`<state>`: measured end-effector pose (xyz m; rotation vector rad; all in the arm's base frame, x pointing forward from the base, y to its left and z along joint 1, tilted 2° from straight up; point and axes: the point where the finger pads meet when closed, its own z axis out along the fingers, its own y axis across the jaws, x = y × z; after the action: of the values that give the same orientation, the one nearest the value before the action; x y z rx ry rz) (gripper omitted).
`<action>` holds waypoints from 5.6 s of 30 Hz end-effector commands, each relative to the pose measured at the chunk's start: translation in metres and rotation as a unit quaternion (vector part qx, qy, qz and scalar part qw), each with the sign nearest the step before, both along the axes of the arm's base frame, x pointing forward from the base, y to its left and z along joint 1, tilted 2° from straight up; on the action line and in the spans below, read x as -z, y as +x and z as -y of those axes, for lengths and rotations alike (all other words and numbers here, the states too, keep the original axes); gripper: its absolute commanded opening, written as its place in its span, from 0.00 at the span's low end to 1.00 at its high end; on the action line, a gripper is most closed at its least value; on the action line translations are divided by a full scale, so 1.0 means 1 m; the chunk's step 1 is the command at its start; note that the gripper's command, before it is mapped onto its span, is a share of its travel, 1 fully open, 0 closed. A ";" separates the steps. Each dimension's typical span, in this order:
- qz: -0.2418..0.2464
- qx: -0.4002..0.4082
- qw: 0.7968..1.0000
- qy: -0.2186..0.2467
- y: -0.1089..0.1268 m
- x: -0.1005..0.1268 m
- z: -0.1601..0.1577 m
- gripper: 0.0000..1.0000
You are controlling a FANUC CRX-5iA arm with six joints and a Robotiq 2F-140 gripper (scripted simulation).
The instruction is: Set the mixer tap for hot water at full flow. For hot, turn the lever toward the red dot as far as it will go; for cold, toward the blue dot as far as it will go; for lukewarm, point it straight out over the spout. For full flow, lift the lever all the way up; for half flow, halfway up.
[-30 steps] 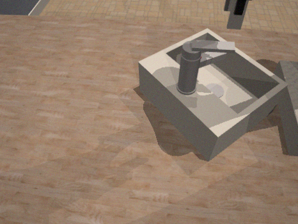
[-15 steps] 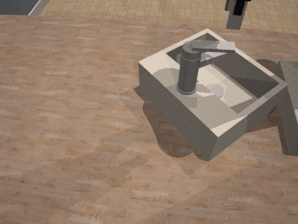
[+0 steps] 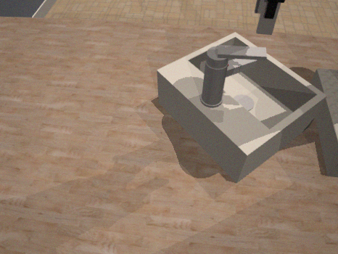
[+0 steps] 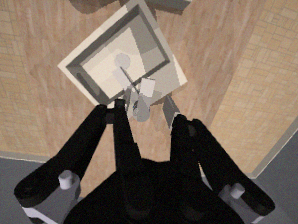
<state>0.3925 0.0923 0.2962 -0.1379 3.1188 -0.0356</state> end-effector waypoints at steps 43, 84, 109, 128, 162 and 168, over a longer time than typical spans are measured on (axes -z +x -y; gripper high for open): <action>0.000 0.000 1.000 0.000 0.001 0.049 0.000 0.40; 0.000 0.000 1.000 0.000 0.001 0.052 0.000 0.40; 0.000 0.000 1.000 0.000 0.001 0.056 0.000 0.40; 0.000 0.000 1.000 0.000 0.001 0.077 0.001 0.40; 0.000 0.000 1.000 0.000 0.002 0.100 0.001 0.40; 0.000 0.000 1.000 0.000 0.002 0.100 0.001 0.40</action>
<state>0.3941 0.0909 0.1955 -0.1376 3.1188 -0.0357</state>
